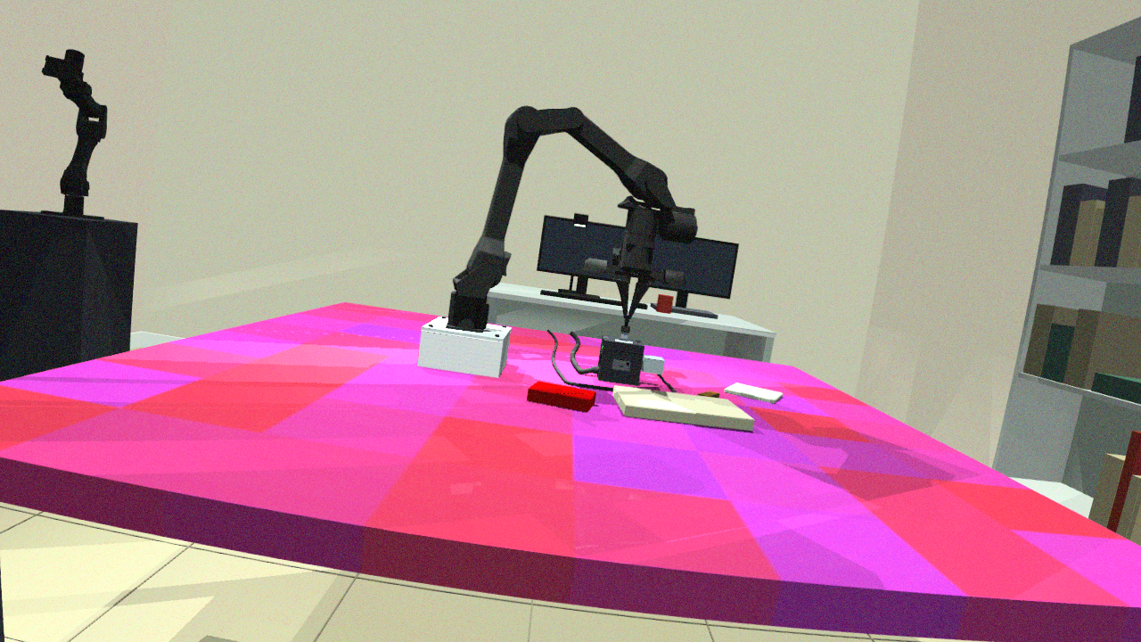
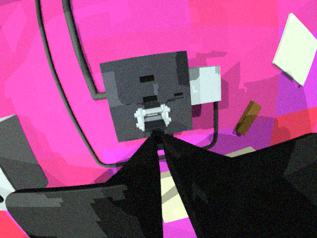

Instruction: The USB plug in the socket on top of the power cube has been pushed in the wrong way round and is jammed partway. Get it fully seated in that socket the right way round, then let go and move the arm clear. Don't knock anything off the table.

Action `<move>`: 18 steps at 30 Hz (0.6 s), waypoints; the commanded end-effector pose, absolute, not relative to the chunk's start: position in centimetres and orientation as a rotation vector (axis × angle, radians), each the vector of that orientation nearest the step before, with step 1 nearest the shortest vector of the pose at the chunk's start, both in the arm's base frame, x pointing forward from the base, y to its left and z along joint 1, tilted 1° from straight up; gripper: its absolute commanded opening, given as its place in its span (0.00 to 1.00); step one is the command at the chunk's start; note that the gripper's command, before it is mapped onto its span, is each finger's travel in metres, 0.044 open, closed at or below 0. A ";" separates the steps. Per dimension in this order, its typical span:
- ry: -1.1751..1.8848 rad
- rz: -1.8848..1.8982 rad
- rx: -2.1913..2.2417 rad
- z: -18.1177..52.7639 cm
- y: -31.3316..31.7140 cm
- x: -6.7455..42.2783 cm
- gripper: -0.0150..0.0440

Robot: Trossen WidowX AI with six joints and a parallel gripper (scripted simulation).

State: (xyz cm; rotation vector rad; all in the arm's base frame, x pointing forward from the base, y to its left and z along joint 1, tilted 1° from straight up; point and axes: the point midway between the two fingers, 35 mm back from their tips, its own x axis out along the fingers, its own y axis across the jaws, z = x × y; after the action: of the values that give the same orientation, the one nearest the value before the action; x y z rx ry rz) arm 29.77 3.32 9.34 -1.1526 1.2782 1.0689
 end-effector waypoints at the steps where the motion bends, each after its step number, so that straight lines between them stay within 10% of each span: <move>1: 1.279 1.070 -1.161 9.3 3.2 29.8 0.25; 18: 1.279 1.070 -1.161 9.0 3.2 29.8 0.25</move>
State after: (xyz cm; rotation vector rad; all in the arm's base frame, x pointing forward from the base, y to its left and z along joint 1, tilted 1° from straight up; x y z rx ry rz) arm 29.77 3.32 9.12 -1.1526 1.2783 1.0689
